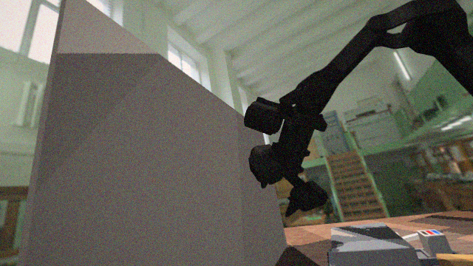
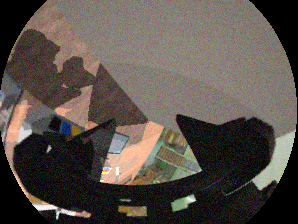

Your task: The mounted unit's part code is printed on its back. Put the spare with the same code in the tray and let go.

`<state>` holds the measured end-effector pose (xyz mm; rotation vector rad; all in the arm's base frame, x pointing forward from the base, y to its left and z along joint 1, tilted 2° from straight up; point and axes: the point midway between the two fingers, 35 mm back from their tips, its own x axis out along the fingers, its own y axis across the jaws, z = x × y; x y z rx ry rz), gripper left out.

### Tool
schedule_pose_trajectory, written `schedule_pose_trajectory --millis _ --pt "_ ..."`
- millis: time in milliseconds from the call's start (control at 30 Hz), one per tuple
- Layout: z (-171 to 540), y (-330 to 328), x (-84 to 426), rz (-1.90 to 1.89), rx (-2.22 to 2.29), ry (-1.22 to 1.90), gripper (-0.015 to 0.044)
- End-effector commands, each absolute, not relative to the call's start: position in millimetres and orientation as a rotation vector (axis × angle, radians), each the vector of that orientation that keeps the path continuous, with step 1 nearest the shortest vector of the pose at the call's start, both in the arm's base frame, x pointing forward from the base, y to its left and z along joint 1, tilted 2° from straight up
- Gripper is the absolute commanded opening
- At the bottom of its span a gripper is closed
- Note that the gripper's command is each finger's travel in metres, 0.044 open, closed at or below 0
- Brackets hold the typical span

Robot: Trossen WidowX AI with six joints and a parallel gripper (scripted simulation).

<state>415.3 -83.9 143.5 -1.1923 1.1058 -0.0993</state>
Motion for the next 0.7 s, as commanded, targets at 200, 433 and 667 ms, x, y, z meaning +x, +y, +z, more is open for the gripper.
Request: schedule_pose_trajectory --millis 200,433,667 --pt "173.6 -55.3 386.9 -0.113 -0.008 1.416 0.044" --pt "176.7 -50.9 367.8 -0.128 0.07 1.508 0.044" --pt "176.7 -50.9 367.8 -0.128 0.07 1.508 0.044"
